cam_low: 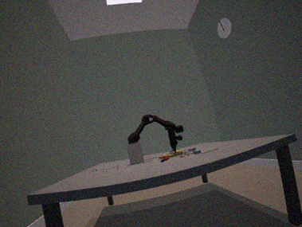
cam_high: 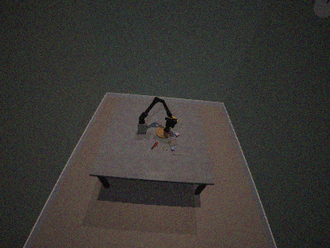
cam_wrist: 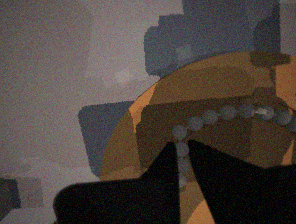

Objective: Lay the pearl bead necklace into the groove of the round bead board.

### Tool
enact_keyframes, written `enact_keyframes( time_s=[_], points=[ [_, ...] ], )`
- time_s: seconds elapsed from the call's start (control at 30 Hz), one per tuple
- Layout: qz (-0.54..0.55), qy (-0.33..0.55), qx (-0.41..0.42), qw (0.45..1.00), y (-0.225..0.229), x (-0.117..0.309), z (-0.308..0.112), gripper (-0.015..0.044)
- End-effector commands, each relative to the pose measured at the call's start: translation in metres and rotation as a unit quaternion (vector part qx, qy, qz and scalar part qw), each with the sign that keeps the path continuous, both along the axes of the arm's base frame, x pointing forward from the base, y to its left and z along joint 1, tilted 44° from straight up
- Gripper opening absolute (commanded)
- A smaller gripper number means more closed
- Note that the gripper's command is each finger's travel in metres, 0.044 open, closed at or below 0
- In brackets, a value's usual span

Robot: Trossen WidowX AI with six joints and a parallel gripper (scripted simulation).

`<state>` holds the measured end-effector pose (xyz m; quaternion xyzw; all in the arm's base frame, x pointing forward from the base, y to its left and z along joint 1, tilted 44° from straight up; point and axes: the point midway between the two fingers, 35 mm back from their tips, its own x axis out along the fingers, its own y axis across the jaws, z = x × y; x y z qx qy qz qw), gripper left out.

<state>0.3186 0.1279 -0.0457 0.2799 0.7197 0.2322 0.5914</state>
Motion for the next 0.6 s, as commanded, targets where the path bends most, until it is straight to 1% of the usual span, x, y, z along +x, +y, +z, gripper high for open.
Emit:
enact_keyframes(
  time_s=[0.0,0.2,0.57],
  points=[
    [0.0,0.0,0.0,1.0,-0.0004,0.0002,0.0005,0.0],
    [-0.003,0.005,0.001,1.0,-0.005,0.0001,0.0037,0.0],
    [-0.003,0.005,0.001,1.0,0.0027,0.0043,0.0101,0.0]
  ],
)
